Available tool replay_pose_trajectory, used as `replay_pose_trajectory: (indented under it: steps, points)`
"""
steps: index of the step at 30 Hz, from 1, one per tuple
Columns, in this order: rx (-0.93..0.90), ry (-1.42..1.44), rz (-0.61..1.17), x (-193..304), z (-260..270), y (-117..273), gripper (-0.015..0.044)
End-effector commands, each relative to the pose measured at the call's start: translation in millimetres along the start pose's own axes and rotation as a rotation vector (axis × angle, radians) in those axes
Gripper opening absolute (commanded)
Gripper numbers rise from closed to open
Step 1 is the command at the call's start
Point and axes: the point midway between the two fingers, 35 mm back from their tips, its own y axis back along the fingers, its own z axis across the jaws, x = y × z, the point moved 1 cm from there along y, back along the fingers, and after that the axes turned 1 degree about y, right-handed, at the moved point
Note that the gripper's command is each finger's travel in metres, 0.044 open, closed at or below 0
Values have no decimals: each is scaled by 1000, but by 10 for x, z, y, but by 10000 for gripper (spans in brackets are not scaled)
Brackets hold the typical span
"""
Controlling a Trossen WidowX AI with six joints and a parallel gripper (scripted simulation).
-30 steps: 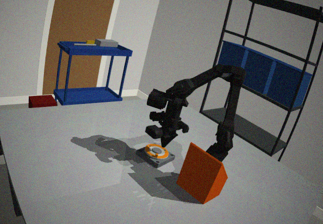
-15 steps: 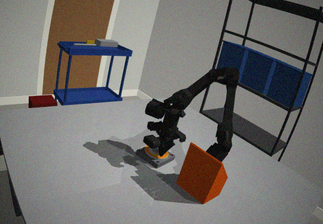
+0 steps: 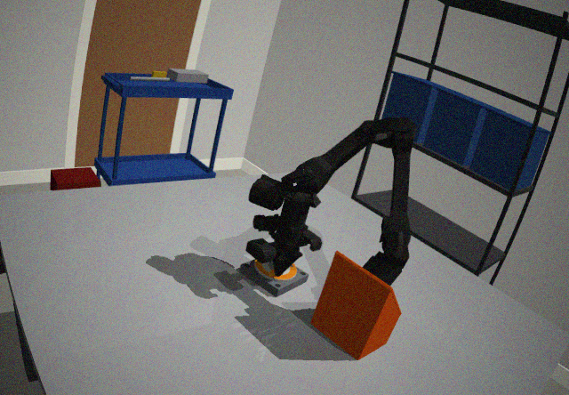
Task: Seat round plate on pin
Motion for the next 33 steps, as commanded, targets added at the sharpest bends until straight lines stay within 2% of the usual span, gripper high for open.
replay_pose_trajectory:
  steps: [1,33]
  points:
    - [-1,-4,-2,-49,59,-3,0]
    - [-2,-6,-3,-409,187,13,0]
